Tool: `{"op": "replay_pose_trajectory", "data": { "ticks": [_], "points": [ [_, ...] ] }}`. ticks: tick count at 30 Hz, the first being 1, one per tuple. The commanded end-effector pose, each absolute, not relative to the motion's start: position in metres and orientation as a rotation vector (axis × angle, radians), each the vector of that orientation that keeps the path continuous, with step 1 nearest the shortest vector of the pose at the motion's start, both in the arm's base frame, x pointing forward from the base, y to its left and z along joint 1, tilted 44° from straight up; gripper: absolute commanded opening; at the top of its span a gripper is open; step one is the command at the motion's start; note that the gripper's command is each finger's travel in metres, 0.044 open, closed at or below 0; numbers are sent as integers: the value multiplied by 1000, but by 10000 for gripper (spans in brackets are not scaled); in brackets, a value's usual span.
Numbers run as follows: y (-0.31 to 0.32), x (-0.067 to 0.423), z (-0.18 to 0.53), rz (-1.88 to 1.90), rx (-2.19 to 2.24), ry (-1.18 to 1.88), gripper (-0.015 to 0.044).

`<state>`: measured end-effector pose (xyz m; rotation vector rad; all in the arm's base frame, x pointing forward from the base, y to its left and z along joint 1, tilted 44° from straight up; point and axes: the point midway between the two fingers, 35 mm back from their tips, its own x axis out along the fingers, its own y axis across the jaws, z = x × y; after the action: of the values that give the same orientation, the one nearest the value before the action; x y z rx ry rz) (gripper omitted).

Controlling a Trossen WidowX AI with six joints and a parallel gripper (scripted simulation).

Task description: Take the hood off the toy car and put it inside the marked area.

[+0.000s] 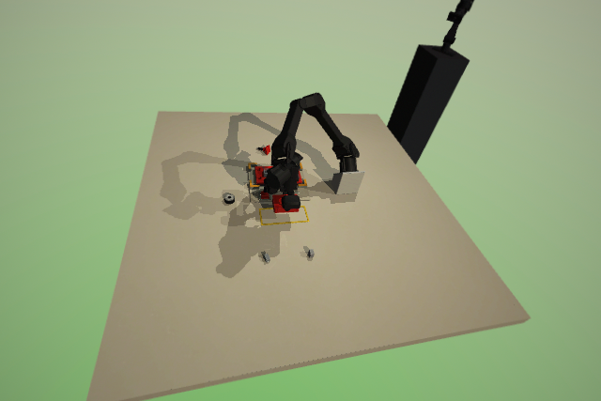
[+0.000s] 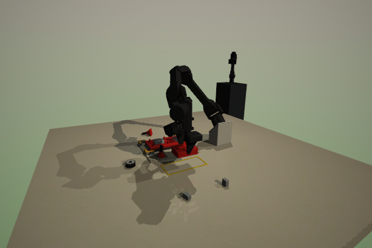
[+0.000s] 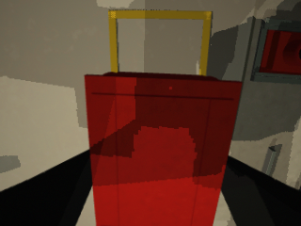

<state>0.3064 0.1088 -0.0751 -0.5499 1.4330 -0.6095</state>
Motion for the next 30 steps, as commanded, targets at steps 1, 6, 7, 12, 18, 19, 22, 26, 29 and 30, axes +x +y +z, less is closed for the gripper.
{"op": "replay_pose_trajectory", "data": {
  "ticks": [1, 6, 7, 12, 18, 19, 22, 26, 29, 30],
  "points": [
    [107, 307, -77, -610, -557, 1429, 0],
    [104, 307, -79, -610, -557, 1429, 0],
    [104, 307, -79, -610, -557, 1429, 0],
    [102, 307, -81, -610, -557, 1429, 0],
    [99, 307, -84, -610, -557, 1428, 0],
    [99, 307, -84, -610, -557, 1428, 0],
    [97, 307, -86, -610, -557, 1428, 0],
    [96, 307, -87, -610, -557, 1428, 0],
    [94, 307, -89, -611, -558, 1428, 0],
    [94, 307, -89, -611, -558, 1428, 0]
  ]
}}
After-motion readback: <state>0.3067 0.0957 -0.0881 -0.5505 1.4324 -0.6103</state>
